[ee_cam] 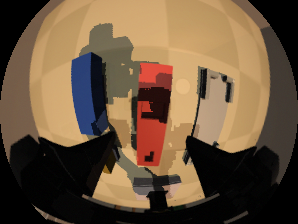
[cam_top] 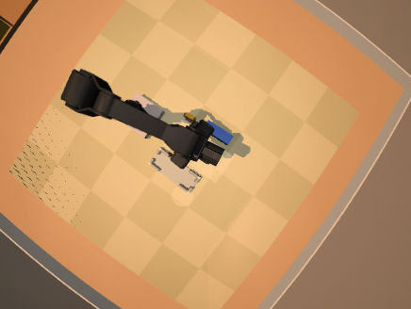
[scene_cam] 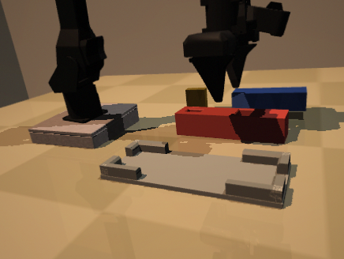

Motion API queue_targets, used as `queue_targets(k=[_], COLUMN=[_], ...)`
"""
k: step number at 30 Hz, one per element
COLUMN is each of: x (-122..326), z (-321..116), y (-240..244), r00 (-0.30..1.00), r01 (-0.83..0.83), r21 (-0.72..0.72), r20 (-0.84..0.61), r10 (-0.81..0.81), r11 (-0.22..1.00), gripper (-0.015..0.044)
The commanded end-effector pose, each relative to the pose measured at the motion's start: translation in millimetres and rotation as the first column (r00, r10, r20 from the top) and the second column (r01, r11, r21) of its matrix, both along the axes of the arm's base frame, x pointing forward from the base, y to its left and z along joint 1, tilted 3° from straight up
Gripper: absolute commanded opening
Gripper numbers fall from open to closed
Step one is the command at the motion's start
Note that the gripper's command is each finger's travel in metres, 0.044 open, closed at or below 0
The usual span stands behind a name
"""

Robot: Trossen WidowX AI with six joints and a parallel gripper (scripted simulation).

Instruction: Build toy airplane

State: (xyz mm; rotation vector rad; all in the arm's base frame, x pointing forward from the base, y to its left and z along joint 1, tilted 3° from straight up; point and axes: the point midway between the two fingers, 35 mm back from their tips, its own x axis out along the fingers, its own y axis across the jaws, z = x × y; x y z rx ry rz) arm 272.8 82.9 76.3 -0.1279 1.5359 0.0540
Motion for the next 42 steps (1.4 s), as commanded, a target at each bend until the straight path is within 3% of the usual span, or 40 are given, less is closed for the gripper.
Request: queue_targets(k=[1, 38, 42], x=[1, 2, 2], z=[-13, -64, -64], y=[-1, -4, -4], r00=[1.0, 1.0, 1.0], r01=[-0.004, -0.004, -0.004], r21=[-0.004, -0.004, -0.004], r20=[0.003, 0.002, 0.002], r10=[0.004, 0.004, 0.004], r11=[1.0, 1.0, 1.0], gripper=[0.044, 0.044, 0.0335])
